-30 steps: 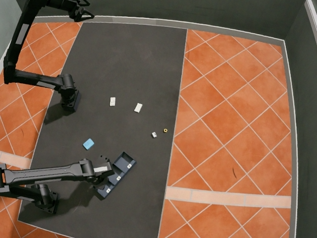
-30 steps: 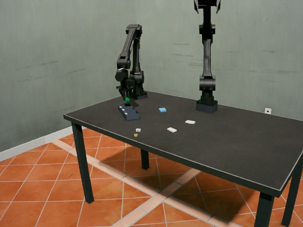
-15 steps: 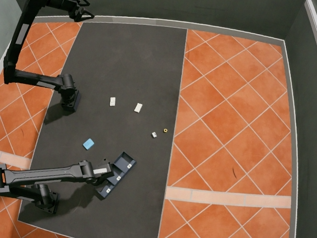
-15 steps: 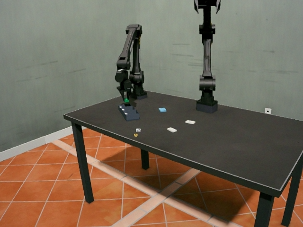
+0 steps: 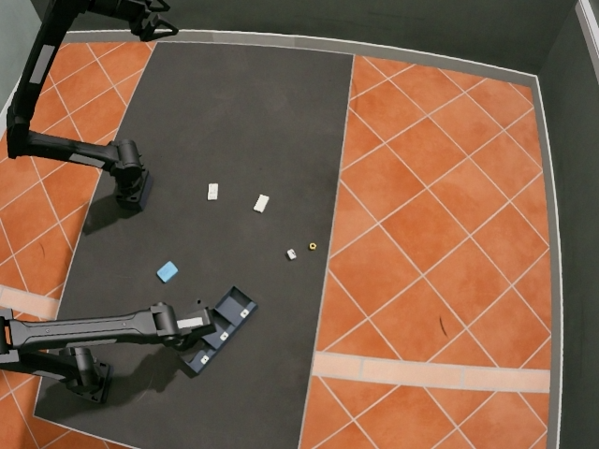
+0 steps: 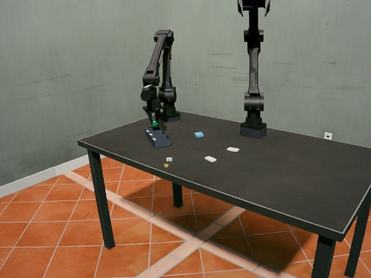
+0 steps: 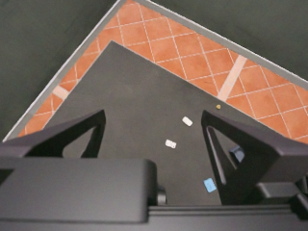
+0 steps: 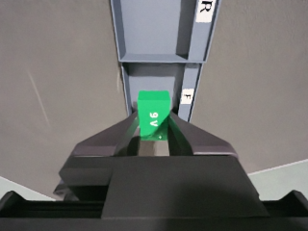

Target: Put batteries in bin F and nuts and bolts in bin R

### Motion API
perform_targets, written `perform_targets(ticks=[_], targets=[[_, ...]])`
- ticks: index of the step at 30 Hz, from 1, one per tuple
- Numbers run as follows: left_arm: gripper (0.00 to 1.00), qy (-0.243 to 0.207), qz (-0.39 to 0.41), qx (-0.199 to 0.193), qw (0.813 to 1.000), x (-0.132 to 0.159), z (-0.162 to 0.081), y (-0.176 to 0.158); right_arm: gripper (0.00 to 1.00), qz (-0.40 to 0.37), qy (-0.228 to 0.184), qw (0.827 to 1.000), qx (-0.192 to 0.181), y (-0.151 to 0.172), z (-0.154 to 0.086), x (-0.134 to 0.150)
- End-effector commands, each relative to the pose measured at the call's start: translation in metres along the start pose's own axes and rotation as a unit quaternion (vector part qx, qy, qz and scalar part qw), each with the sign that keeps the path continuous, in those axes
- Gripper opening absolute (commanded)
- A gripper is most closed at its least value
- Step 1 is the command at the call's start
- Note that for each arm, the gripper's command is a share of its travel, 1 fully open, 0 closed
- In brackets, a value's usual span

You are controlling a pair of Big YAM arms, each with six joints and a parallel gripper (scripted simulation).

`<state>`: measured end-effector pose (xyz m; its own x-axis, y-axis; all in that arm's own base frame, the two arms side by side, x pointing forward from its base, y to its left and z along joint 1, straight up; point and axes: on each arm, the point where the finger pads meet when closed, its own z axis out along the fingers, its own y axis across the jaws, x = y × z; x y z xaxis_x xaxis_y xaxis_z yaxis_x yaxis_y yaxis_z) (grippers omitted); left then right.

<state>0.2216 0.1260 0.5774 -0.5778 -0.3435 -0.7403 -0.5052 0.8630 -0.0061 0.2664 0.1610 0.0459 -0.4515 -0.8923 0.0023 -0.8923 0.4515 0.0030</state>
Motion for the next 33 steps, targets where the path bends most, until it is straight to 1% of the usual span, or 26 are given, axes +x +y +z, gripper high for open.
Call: perform_targets(ticks=[1,11,12,14,16,17,31,33], targets=[[1.0,-0.027,0.004,0.0,1.0,-0.011,-0.026,0.001,0.21,0.011,-0.022,1.0,0.015,-0.017,-0.013,-0.016],[1.0,-0.027,0.004,0.0,1.0,-0.011,-0.026,0.001,0.21,0.012,-0.023,1.0,0.016,-0.02,-0.013,-0.022],[1.0,-0.027,0.004,0.0,1.0,-0.011,-0.026,0.001,0.21,0.012,-0.023,1.0,0.016,-0.021,-0.011,-0.022],[1.0,-0.027,0.004,0.0,1.0,-0.011,-0.026,0.001,0.21,0.012,-0.005,1.0,0.005,-0.01,0.007,-0.005],[1.0,-0.027,0.004,0.0,1.0,-0.011,-0.026,0.001,0.21,0.012,-0.005,1.0,0.005,-0.01,0.007,-0.005],[1.0,-0.027,0.004,0.0,1.0,-0.011,-0.026,0.001,0.21,0.012,-0.001,1.0,0.002,-0.007,0.012,-0.002],[1.0,-0.027,0.004,0.0,1.0,-0.011,-0.026,0.001,0.21,0.012,-0.001,1.0,0.002,-0.007,0.04,-0.001],[1.0,-0.027,0.004,0.0,1.0,-0.011,-0.026,0.001,0.21,0.012,-0.001,1.0,0.002,-0.007,0.04,-0.001]])
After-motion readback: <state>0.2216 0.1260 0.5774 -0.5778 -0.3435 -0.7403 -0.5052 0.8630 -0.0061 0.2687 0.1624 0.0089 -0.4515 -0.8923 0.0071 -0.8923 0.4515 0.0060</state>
